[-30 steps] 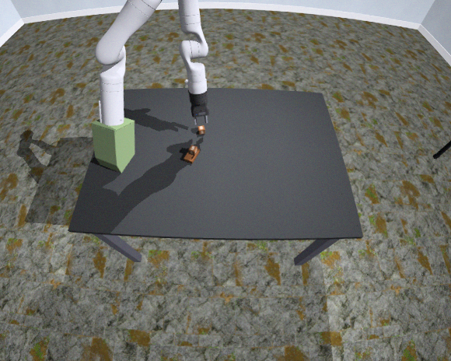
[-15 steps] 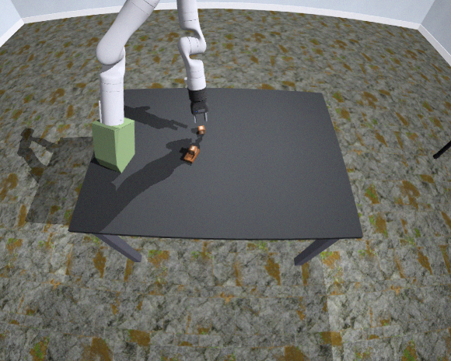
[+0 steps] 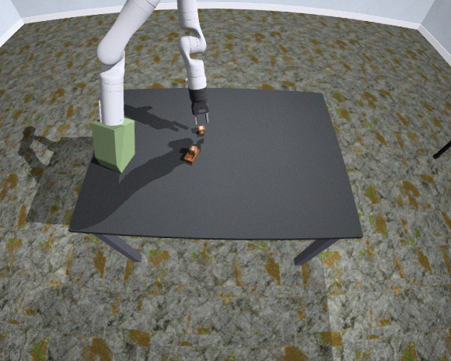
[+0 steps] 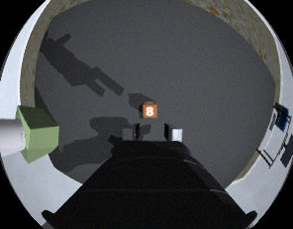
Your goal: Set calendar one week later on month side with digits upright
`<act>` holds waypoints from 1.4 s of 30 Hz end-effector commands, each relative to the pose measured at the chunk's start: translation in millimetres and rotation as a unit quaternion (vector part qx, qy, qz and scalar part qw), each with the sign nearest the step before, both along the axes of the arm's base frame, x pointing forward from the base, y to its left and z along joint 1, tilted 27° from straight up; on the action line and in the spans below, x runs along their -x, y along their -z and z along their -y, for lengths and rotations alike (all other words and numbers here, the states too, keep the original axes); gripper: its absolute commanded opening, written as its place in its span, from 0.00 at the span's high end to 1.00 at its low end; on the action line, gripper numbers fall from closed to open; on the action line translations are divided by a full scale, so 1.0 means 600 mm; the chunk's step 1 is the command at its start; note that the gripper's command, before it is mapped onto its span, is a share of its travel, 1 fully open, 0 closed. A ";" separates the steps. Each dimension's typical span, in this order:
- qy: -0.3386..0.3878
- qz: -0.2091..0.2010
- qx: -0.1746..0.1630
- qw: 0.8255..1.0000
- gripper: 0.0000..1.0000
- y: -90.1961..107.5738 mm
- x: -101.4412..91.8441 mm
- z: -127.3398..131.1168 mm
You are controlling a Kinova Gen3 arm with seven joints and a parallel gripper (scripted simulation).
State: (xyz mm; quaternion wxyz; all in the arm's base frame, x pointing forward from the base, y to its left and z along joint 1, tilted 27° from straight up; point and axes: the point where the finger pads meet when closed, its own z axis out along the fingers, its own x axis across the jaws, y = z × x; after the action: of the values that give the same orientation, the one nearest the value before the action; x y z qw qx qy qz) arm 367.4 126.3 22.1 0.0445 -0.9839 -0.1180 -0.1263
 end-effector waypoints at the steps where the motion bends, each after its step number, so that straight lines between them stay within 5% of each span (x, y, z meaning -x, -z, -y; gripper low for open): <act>1: -0.015 0.006 0.013 1.000 0.13 -0.001 0.004 -0.020; 10: 0.000 0.018 0.065 0.998 0.13 -0.002 0.007 -0.022; 34: 0.009 0.025 0.098 0.995 0.13 -0.004 0.013 -0.022; 42: 0.018 0.032 0.132 0.991 0.13 -0.001 0.009 -0.022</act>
State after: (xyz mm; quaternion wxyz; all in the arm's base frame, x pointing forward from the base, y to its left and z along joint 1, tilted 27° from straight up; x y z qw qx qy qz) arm 363.4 133.6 24.2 -0.0863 -0.9800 -0.1098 -0.1417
